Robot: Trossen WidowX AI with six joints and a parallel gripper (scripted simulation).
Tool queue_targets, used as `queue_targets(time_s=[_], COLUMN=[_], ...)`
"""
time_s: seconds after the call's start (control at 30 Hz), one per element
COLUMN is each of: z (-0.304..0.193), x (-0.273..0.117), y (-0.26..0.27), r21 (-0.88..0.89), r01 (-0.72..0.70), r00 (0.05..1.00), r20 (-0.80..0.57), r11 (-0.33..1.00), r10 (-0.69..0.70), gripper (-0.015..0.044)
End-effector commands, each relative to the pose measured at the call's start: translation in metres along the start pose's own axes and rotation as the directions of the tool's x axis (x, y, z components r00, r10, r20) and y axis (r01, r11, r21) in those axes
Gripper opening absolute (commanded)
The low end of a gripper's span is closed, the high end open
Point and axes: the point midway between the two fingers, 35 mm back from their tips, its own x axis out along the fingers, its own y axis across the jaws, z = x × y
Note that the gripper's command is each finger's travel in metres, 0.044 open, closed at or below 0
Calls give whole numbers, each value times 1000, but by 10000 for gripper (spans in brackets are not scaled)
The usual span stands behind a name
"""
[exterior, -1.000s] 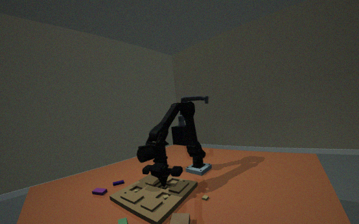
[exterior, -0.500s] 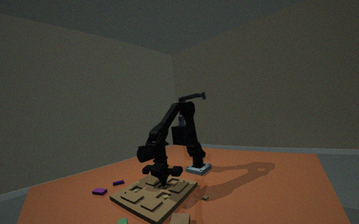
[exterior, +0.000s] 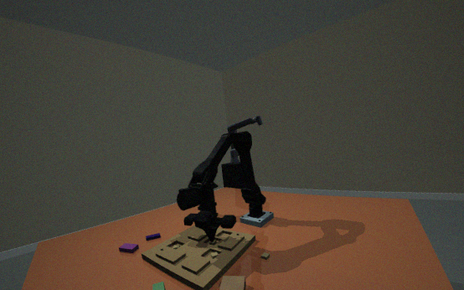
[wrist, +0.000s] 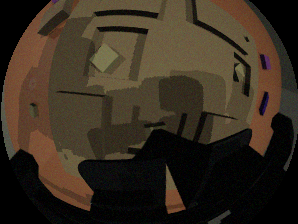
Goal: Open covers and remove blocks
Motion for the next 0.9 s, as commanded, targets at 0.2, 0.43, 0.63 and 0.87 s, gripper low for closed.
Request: queue_targets(time_s=[0.2,0.43,0.63,0.87], z=[-3,-4,-4,-4], x=[-11,-13,-13,-13], y=[2,2,2,2], r21=[4,5,5,5], r01=[-2,-2,-2,-2], r00=[1000,1000,1000,1000], r20=[2,2,2,2], r11=[1000,1000,1000,1000], r10=[2,2,2,2], gripper=[0,0,0,0])
